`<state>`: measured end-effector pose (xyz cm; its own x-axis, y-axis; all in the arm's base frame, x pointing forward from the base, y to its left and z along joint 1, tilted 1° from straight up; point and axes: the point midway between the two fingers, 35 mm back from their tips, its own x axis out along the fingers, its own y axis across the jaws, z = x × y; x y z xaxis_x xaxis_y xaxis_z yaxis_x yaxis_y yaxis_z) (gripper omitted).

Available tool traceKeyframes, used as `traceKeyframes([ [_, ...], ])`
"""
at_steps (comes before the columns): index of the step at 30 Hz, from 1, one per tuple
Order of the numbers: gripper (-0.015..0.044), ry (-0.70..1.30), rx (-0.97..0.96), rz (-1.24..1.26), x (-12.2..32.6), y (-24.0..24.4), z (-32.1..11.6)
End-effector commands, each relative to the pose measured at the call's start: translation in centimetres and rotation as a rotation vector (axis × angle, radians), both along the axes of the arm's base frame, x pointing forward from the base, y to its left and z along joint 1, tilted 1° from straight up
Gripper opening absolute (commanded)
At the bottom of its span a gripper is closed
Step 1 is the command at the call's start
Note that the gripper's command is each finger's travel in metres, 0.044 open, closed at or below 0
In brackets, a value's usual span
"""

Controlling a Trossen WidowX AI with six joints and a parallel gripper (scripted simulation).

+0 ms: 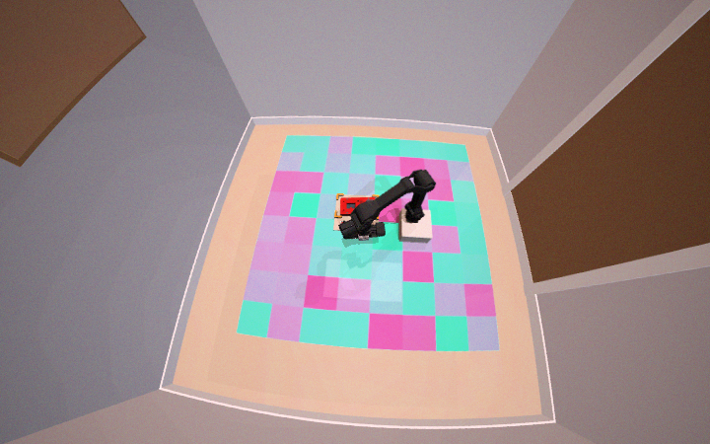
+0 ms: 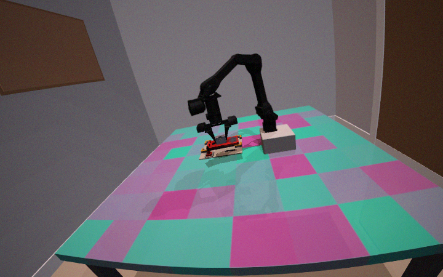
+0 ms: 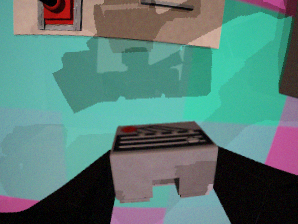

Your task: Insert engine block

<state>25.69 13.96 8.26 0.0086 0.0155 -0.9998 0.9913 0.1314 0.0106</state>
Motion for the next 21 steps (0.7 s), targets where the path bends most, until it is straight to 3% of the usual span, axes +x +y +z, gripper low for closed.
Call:
traceKeyframes([
  [1, 0.0, -0.004, 0.006, -0.003, -0.2, 0.0, 1.2],
  [11, 0.0, -0.004, 0.002, -0.003, -0.1, 0.0, -0.6],
  [21, 0.0, -0.014, -0.133, -0.007, -0.2, 0.4, -0.5],
])
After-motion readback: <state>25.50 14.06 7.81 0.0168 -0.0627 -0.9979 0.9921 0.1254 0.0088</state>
